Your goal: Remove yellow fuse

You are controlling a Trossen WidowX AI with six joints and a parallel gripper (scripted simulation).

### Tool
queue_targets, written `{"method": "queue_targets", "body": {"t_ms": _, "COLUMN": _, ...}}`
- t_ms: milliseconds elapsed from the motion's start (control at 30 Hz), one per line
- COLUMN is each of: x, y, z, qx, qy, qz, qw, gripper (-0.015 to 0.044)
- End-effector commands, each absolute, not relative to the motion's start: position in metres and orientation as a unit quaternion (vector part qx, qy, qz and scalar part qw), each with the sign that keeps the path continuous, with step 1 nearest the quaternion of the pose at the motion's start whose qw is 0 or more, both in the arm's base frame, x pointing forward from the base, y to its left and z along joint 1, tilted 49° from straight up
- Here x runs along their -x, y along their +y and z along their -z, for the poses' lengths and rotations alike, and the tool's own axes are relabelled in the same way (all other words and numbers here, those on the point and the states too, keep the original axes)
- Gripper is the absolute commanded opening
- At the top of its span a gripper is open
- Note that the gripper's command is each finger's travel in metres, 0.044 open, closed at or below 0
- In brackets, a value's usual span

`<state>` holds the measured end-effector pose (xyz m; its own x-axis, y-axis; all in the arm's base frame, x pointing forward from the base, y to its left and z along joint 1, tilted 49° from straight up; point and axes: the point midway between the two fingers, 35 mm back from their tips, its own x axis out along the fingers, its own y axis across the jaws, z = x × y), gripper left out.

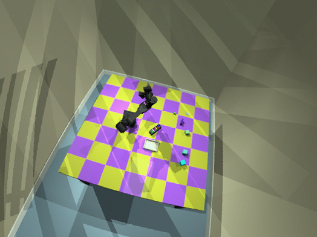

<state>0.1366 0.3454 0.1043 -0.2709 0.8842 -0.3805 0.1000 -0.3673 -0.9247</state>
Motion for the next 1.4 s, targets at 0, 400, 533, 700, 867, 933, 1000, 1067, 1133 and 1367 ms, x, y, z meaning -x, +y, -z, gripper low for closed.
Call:
{"method": "queue_targets", "body": {"t_ms": 0, "x": -0.139, "y": 0.345, "z": -0.103, "qx": 0.522, "qy": -0.462, "qz": -0.647, "qw": 0.311, "gripper": 0.0026}}
{"method": "queue_targets", "body": {"t_ms": 400, "x": -0.242, "y": 0.268, "z": -0.007, "qx": 0.428, "qy": 0.269, "qz": -0.607, "qw": 0.614, "gripper": 0.0070}}
{"method": "queue_targets", "body": {"t_ms": 533, "x": -0.255, "y": 0.238, "z": 0.008, "qx": 0.381, "qy": 0.401, "qz": -0.513, "qw": 0.657, "gripper": 0.0070}}
{"method": "queue_targets", "body": {"t_ms": 700, "x": -0.267, "y": 0.197, "z": 0.022, "qx": 0.316, "qy": 0.535, "qz": -0.361, "qw": 0.695, "gripper": 0.0070}}
{"method": "queue_targets", "body": {"t_ms": 867, "x": -0.274, "y": 0.153, "z": 0.030, "qx": 0.249, "qy": 0.625, "qz": -0.183, "qw": 0.716, "gripper": 0.0070}}
{"method": "queue_targets", "body": {"t_ms": 933, "x": -0.275, "y": 0.135, "z": 0.031, "qx": 0.224, "qy": 0.648, "qz": -0.107, "qw": 0.720, "gripper": 0.0070}}
{"method": "queue_targets", "body": {"t_ms": 1000, "x": -0.276, "y": 0.117, "z": 0.031, "qx": 0.199, "qy": 0.662, "qz": -0.029, "qw": 0.722, "gripper": 0.0070}}
{"method": "queue_targets", "body": {"t_ms": 1067, "x": -0.277, "y": 0.100, "z": 0.029, "qx": 0.175, "qy": 0.668, "qz": 0.048, "qw": 0.722, "gripper": 0.0070}}
{"method": "queue_targets", "body": {"t_ms": 1133, "x": -0.277, "y": 0.082, "z": 0.027, "qx": 0.154, "qy": 0.665, "qz": 0.125, "qw": 0.720, "gripper": 0.0070}}
{"method": "queue_targets", "body": {"t_ms": 1367, "x": -0.276, "y": 0.025, "z": 0.009, "qx": 0.091, "qy": 0.596, "qz": 0.374, "qw": 0.705, "gripper": 0.0070}}
